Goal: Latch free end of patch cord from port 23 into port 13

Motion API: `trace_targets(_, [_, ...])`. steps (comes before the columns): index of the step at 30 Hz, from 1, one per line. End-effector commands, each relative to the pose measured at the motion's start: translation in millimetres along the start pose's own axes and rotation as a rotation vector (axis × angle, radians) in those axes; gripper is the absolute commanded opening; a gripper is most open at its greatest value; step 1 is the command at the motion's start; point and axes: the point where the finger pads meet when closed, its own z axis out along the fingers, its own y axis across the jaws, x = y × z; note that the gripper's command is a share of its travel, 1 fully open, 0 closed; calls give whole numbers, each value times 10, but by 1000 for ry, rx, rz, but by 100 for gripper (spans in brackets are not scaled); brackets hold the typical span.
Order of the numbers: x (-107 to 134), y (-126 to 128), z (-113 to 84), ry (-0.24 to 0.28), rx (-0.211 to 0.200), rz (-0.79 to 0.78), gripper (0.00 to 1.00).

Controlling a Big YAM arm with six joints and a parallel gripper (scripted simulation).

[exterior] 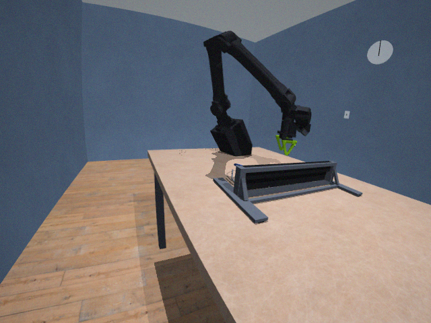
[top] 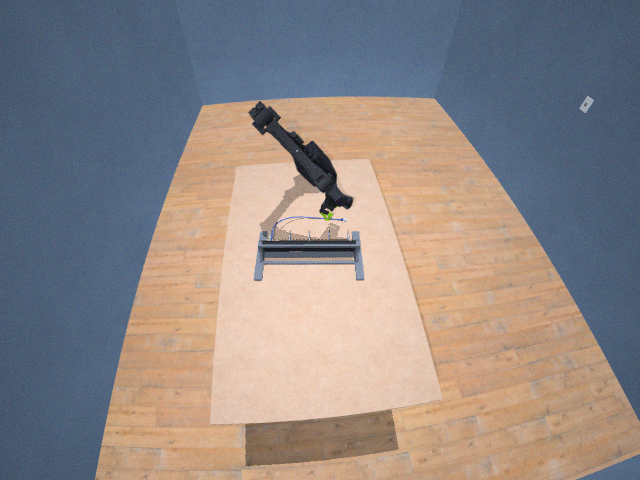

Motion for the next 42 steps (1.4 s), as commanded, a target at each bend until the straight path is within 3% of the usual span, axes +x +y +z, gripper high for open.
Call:
trace_targets(1, [-187, 273, 46, 0, 19, -166, 100])
trace_targets(7, [-376, 633, 156, 18, 46, -357, 100])
trace_targets(11, [-398, 689, 179, 22, 49, -387, 100])
trace_targets(42, [-420, 518, 161, 9, 48, -348, 100])
